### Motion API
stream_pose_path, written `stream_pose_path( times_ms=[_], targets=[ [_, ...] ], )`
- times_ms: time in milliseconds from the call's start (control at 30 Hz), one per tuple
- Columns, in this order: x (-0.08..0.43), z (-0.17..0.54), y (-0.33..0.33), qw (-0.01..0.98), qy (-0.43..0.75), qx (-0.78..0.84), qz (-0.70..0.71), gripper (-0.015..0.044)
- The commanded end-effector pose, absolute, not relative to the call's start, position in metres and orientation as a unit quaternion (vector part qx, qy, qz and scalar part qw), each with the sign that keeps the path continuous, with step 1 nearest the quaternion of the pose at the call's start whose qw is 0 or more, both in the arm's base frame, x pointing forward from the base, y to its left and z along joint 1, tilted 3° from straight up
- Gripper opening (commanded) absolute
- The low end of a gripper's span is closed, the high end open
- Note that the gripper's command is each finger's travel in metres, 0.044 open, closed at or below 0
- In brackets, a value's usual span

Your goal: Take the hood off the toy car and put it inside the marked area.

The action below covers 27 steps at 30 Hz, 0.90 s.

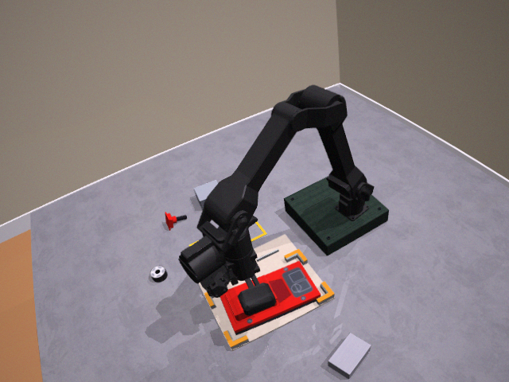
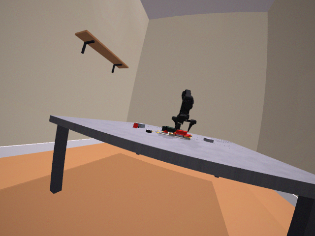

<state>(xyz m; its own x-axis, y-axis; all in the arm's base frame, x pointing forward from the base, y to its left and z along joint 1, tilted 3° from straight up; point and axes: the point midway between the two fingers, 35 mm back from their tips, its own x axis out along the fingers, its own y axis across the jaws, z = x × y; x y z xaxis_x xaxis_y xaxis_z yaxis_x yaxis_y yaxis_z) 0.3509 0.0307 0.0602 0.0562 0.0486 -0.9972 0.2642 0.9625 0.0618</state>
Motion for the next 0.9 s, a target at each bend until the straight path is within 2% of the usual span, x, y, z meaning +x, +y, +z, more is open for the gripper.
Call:
stream_pose_path(
  times_ms=[0,833,867],
  targets=[
    [0.351,0.058,0.031,0.717,0.683,0.116,-0.073,0.044],
    [0.352,0.045,0.032,0.717,0.683,0.116,-0.073,0.044],
    [0.352,0.047,0.031,0.718,0.683,0.114,-0.075,0.0414]
  ],
)
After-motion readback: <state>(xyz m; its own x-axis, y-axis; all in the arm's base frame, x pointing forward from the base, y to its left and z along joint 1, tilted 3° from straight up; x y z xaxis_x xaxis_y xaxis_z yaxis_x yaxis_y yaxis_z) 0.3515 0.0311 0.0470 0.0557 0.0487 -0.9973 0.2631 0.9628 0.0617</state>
